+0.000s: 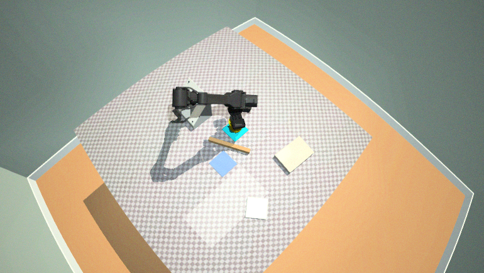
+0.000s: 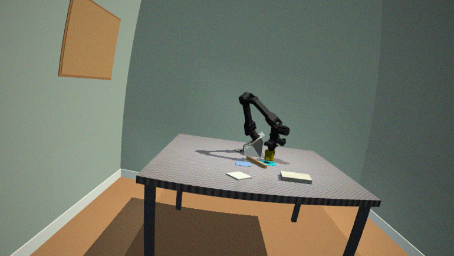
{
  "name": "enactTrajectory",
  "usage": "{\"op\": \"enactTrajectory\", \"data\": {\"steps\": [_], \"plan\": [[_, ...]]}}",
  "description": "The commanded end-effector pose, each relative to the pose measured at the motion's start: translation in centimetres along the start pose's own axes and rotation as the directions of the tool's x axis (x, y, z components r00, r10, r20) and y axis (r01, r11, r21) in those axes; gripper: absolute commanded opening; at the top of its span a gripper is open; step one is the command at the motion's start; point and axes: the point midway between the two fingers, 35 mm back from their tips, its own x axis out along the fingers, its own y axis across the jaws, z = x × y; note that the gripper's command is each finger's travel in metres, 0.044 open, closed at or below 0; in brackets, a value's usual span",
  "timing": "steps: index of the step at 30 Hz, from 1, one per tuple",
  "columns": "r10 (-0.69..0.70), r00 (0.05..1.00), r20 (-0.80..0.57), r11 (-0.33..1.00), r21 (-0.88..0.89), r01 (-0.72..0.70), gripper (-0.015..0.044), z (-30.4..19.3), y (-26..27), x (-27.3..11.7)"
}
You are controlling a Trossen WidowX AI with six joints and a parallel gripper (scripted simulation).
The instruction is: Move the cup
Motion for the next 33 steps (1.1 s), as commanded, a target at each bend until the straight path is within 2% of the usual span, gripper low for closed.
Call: {"op": "enactTrajectory", "data": {"steps": [1,22,28,33], "plan": [[-0.004,1.0,-0.006,1.0,-0.007,0.004,0.0,-0.17,0.1,0.73],[0.0,1.0,-0.003,1.0,0.0,0.0,0.0,-0.11,0.09,1.45],[0.0,1.0,-0.003,1.0,0.0,0.0,0.0147,-0.11,0.09,1.45],[0.0,1.0,-0.003,1.0,0.0,0.0,0.0147,-0.11,0.09,1.42]]}}
